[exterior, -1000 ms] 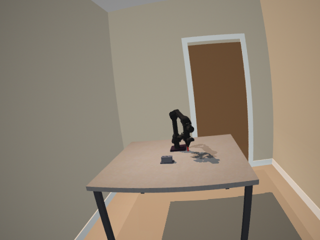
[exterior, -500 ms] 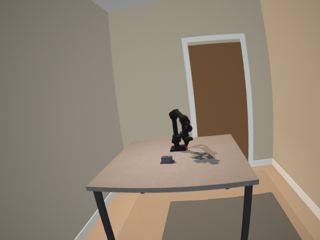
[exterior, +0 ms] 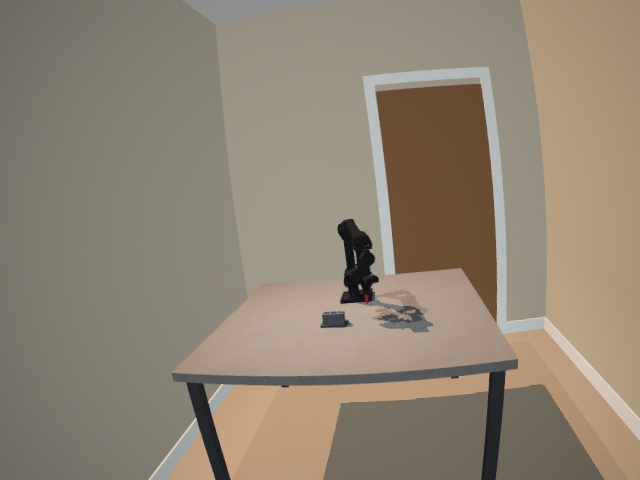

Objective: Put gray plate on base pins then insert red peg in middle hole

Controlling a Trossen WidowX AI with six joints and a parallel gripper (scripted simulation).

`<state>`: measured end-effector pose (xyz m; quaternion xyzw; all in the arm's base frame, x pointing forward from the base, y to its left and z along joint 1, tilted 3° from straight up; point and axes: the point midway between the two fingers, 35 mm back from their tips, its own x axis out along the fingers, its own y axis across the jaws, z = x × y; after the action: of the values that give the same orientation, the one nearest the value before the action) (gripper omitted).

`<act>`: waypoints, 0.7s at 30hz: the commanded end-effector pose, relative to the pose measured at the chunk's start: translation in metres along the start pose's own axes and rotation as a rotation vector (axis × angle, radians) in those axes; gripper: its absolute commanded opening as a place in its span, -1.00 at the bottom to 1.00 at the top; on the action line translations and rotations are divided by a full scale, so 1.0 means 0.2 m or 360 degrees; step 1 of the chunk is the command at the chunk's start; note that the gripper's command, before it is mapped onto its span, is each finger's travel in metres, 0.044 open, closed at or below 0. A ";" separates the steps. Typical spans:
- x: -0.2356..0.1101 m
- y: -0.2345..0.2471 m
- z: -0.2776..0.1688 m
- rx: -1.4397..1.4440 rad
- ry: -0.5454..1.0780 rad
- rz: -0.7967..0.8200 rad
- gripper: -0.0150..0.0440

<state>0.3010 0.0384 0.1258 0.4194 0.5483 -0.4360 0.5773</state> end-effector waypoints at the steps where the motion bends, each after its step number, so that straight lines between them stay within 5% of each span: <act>1: 0.00 0.01 0.04 0.0001 0.0013 0.0006 -0.49; 21: -0.01 0.04 0.33 -0.0002 0.0003 0.0003 -0.49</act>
<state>0.3230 -0.0154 0.1308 0.4227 0.5483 -0.4352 0.5756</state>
